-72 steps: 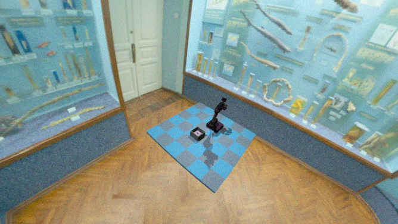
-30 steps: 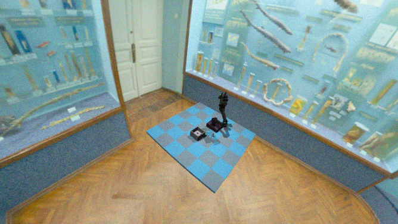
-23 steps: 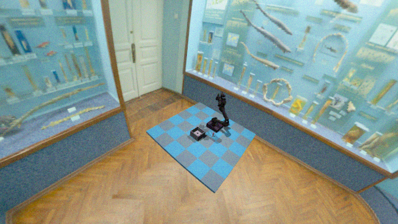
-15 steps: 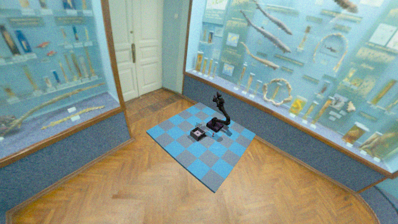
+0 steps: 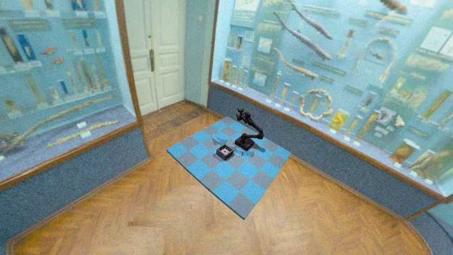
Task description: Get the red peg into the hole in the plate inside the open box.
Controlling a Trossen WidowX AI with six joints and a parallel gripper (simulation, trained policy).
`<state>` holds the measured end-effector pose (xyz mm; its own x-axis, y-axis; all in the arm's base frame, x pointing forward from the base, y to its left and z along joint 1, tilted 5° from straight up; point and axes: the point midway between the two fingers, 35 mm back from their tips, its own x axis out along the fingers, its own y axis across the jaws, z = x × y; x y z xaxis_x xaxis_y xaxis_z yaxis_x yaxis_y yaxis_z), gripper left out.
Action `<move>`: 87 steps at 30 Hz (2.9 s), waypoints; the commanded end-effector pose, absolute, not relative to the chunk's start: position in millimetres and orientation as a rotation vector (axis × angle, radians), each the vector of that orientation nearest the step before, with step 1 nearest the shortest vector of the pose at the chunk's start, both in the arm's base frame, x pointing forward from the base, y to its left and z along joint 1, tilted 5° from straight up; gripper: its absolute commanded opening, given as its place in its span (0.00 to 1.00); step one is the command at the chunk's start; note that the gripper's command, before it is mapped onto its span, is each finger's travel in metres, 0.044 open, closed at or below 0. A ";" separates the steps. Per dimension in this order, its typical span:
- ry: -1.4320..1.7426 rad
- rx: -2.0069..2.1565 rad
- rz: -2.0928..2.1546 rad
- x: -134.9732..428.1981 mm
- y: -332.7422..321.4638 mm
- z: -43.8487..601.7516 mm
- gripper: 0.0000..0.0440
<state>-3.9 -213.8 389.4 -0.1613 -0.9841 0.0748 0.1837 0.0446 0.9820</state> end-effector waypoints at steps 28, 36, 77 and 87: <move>-0.084 1.213 -1.225 154.6 -163.2 253.9 1.00; 0.209 1.187 -1.126 182.3 -119.9 226.1 1.00; 1.208 0.796 -0.836 174.9 91.3 69.6 1.00; 1.235 0.810 -0.758 177.0 111.3 25.8 1.00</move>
<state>177.7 108.3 33.6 0.1698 -0.0709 -0.9829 0.8516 0.5126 0.1101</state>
